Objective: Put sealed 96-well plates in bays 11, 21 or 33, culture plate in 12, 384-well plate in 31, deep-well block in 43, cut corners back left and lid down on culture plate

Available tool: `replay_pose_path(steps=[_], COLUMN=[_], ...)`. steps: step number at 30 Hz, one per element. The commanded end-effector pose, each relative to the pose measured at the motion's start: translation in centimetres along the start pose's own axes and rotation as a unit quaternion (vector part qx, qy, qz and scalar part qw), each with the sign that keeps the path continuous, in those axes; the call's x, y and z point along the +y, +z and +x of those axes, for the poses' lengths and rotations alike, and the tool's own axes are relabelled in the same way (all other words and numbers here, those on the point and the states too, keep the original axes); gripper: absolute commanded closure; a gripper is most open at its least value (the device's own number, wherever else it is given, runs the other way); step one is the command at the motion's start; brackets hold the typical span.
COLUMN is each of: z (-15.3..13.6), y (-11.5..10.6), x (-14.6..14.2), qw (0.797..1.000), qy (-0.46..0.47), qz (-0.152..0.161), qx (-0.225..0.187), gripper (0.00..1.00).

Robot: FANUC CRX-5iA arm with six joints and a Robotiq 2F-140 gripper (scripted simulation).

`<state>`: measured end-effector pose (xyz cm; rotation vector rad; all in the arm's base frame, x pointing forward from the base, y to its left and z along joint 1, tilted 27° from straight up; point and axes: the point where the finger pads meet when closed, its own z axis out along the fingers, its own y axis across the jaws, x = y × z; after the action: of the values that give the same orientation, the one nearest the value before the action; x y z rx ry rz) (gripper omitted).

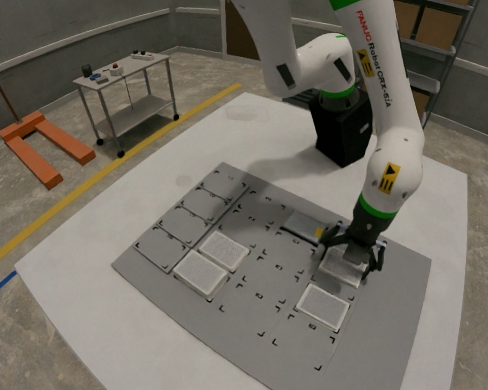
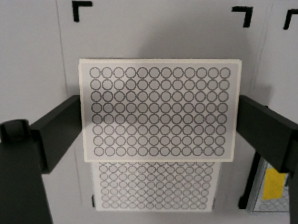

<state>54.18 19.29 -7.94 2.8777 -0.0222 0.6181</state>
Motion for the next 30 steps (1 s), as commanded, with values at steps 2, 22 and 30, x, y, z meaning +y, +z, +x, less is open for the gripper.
replay_pose_path(steps=[2,22,30], z=[0.06,0.06,0.06], y=[-0.07,-0.07,-0.07], x=[-0.05,-0.05,-0.05], qw=[1.0,1.0,1.0], qy=[0.0,0.0,0.0], qz=[0.001,0.001,0.001], qx=[0.001,0.001,0.001], gripper=[0.13,0.9,0.9])
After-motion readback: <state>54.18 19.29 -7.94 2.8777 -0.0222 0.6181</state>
